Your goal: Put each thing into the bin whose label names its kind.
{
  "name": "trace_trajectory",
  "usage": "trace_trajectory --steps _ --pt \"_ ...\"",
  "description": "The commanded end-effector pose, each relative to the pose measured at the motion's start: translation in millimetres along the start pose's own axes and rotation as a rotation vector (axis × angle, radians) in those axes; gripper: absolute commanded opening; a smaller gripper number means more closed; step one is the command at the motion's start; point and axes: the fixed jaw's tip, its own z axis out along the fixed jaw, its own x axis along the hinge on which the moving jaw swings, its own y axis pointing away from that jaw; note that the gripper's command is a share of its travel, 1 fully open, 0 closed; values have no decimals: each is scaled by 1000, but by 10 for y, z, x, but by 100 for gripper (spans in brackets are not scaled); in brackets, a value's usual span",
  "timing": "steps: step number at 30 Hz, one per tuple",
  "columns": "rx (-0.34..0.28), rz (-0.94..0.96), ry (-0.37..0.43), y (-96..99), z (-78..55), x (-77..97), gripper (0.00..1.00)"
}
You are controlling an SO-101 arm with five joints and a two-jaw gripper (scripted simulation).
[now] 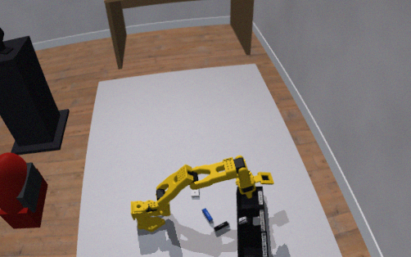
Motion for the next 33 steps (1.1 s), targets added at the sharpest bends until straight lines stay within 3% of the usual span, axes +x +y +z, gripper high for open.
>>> trace_trajectory --steps 1,21,33 --pt "1 18 -70 -29 -94 -80 0" --pt "1 18 -69 -29 -32 -73 0" --pt "1 18 -69 -29 122 -47 0"
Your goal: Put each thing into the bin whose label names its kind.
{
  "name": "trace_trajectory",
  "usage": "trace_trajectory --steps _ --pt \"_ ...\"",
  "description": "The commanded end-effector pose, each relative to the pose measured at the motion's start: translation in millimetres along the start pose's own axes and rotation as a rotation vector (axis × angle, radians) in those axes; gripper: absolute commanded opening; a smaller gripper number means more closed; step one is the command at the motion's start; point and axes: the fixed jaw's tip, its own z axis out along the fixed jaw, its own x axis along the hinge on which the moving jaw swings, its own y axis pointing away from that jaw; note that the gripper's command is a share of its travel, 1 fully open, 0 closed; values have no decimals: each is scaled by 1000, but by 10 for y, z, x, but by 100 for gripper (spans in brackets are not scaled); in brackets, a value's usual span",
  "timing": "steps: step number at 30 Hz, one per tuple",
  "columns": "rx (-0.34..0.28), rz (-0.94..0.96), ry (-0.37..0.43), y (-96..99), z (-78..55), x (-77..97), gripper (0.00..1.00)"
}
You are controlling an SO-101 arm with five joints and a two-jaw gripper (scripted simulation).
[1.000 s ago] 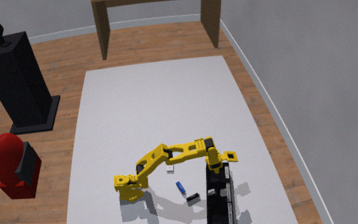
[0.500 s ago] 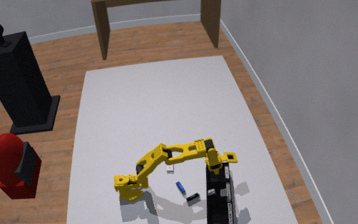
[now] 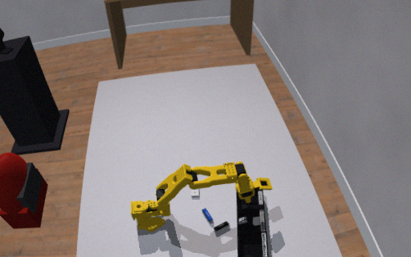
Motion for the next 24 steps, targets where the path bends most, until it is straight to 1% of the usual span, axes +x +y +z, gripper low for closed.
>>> trace_trajectory --steps 1,24 --pt "1 18 -93 -29 -140 -124 0" --pt "1 18 -93 -29 -120 -120 0"
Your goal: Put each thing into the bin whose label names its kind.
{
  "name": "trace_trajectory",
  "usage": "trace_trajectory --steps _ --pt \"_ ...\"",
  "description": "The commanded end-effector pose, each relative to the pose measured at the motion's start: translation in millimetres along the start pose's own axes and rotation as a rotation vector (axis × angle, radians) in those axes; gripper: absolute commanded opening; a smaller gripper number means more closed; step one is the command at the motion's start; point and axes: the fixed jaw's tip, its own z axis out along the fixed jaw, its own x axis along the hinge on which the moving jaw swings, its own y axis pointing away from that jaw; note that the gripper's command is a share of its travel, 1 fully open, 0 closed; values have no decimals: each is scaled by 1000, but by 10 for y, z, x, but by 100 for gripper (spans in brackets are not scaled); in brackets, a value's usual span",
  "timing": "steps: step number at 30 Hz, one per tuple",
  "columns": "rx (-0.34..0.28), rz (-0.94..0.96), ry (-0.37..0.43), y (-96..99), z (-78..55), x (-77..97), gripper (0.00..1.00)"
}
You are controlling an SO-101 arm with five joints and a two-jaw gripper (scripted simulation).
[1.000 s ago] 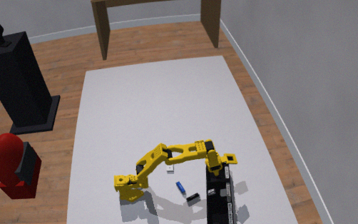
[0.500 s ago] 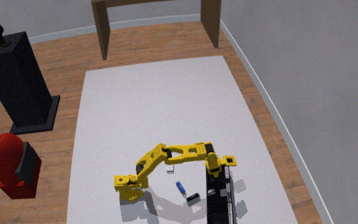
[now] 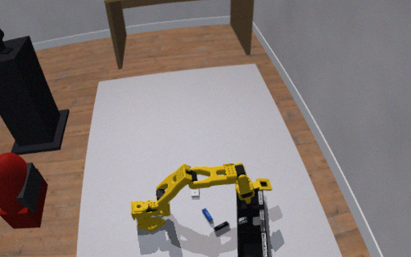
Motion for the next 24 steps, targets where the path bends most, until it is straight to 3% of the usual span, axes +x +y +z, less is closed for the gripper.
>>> trace_trajectory --steps 1,4,24 --pt "1 18 -81 -29 -163 -122 0" --pt "1 18 -111 -29 -213 -137 0" --pt "1 18 -111 -29 -206 -136 0"
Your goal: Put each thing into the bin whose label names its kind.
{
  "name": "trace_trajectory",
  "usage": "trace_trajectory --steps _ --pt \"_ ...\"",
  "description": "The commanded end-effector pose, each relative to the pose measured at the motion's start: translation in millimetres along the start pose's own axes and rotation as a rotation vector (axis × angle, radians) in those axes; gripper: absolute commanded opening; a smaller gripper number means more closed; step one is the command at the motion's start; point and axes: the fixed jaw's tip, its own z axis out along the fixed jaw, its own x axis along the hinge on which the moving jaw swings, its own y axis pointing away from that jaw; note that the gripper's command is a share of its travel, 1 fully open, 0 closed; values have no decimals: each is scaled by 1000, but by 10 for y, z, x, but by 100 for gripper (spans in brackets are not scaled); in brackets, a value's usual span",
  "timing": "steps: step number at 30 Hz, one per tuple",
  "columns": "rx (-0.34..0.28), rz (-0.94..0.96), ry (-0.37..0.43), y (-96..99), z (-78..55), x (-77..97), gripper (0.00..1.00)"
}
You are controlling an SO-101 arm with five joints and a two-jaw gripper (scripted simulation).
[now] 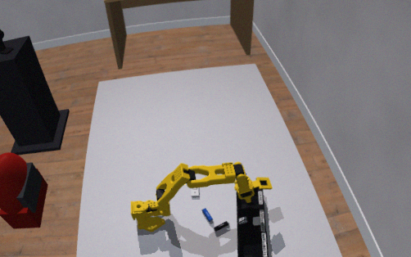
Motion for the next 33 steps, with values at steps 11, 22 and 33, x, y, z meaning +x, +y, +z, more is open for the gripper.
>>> trace_trajectory --steps 11,22,33 --pt "1 18 -80 -29 -102 -111 0" --pt "1 18 -80 -29 -61 -103 0" --pt "1 18 -80 -29 -40 -99 0"
